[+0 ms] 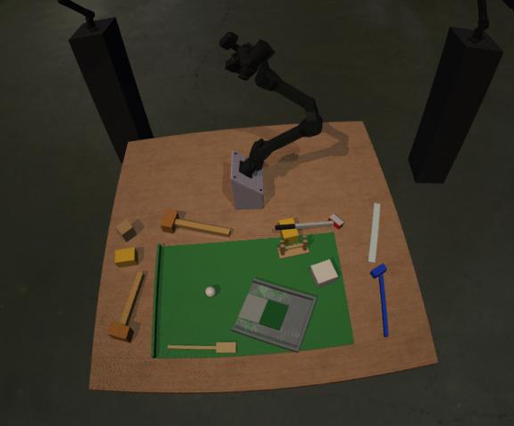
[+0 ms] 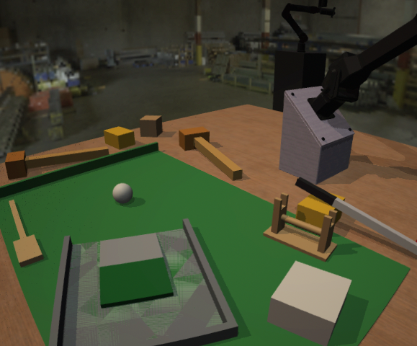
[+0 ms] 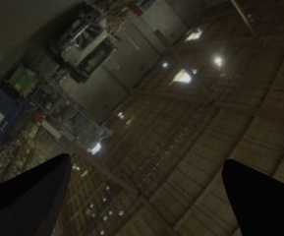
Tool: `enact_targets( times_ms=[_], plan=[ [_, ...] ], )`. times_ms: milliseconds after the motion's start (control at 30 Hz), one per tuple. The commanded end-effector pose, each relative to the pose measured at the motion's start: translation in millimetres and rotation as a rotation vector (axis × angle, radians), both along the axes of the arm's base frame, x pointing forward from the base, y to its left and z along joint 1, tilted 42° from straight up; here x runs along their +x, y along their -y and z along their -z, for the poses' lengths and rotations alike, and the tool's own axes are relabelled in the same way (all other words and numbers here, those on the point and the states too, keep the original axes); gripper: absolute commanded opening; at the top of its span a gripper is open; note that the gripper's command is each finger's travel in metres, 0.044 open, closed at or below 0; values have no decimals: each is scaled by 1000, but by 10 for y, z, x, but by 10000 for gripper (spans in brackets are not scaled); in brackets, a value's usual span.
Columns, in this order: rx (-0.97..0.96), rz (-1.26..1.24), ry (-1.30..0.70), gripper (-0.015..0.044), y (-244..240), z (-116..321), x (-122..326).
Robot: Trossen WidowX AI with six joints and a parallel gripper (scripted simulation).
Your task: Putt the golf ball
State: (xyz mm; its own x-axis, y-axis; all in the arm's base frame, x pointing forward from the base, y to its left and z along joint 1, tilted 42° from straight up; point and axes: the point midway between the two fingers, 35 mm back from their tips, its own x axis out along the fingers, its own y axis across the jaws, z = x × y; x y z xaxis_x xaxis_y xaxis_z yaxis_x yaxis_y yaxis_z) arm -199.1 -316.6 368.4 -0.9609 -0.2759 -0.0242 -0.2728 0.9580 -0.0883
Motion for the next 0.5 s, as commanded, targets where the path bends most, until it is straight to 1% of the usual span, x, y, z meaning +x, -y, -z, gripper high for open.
enact_targets(
  times_ms=[0, 33, 100, 167, 333, 467],
  plan=[
    [-1, -5, 1, 426, 8, 3, 10],
    [-3, -20, 4, 440, 32, 13, 40],
    [-11, -80, 18, 440, 125, 52, 164],
    [-22, -179, 43, 440, 266, 119, 380],
    [-48, -469, 143, 440, 588, 329, 1108],
    [-62, -684, 241, 440, 734, 479, 1748]
  ],
)
